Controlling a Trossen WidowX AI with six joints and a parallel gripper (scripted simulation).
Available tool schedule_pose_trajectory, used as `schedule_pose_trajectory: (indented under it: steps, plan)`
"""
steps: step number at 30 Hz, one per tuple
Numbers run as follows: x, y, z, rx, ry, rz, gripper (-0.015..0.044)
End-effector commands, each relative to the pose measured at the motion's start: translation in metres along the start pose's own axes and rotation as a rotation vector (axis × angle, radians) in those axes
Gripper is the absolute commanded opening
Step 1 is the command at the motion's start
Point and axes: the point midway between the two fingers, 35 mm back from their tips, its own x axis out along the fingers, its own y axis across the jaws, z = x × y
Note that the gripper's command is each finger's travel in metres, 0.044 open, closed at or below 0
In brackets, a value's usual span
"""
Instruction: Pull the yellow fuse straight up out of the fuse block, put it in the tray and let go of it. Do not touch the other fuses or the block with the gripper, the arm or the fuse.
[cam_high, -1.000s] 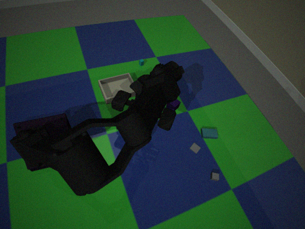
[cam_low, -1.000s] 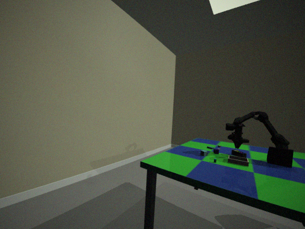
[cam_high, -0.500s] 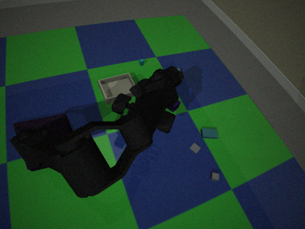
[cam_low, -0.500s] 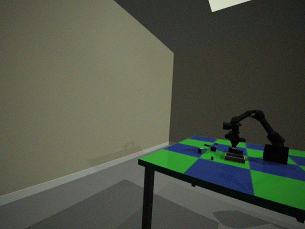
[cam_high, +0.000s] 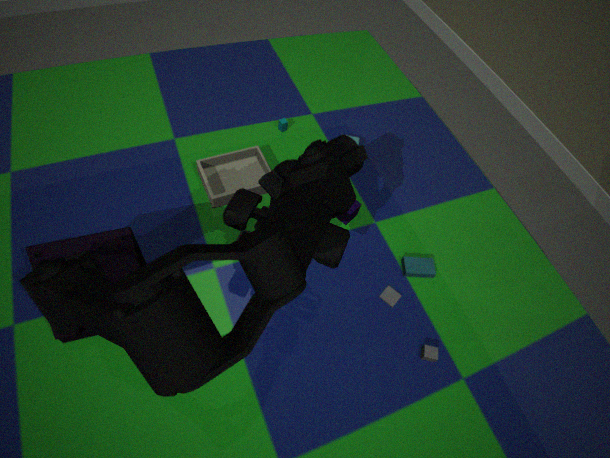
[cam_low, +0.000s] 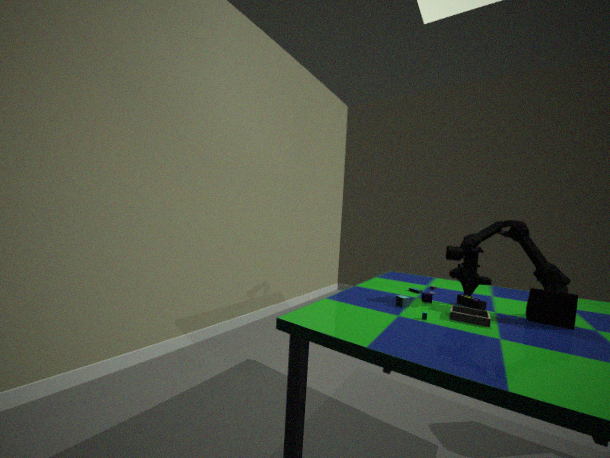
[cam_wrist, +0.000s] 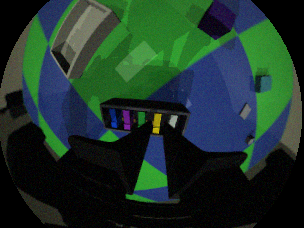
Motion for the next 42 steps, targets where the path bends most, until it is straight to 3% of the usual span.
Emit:
schedule_pose_trajectory:
  steps: [1, 22, 33, 42]
  plan:
    - [0.0046, 0.0008, -0.0014, -0.007, 0.006, 0.000, 0.0074]
    - [0.0098, 0.0008, -0.0015, -0.007, 0.006, -0.001, 0.0074]
    - [0.0088, 0.0002, -0.0007, 0.000, 0.002, 0.001, 0.0001]
    - [0.0061, 0.0002, -0.0006, -0.001, 0.002, 0.001, 0.0000]
